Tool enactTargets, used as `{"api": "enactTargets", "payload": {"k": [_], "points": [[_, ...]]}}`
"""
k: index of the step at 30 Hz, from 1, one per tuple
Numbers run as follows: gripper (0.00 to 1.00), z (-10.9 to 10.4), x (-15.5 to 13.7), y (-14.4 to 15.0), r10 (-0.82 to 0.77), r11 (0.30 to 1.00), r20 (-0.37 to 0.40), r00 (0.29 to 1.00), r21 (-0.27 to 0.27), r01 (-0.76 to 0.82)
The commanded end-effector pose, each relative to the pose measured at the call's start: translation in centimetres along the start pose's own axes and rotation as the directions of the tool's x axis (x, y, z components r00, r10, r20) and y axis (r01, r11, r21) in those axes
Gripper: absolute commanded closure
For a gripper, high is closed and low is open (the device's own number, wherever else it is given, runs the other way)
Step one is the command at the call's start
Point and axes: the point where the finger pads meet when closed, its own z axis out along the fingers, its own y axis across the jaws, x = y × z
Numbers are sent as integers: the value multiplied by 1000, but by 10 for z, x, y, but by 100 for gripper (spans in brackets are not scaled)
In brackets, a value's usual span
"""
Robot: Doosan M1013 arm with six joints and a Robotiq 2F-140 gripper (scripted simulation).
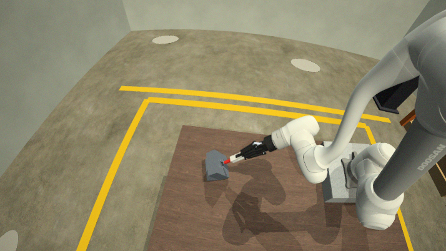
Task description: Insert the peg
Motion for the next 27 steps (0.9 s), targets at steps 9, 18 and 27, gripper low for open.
{"api": "enactTargets", "payload": {"k": [9, 18, 27], "points": [[100, 8, 0, 0, 0, 1000, 0, 1000, 0, 0], [100, 11, 0, 0, 0, 1000, 0, 1000, 0, 0], [100, 17, 0, 0, 0, 1000, 0, 1000, 0, 0]]}}
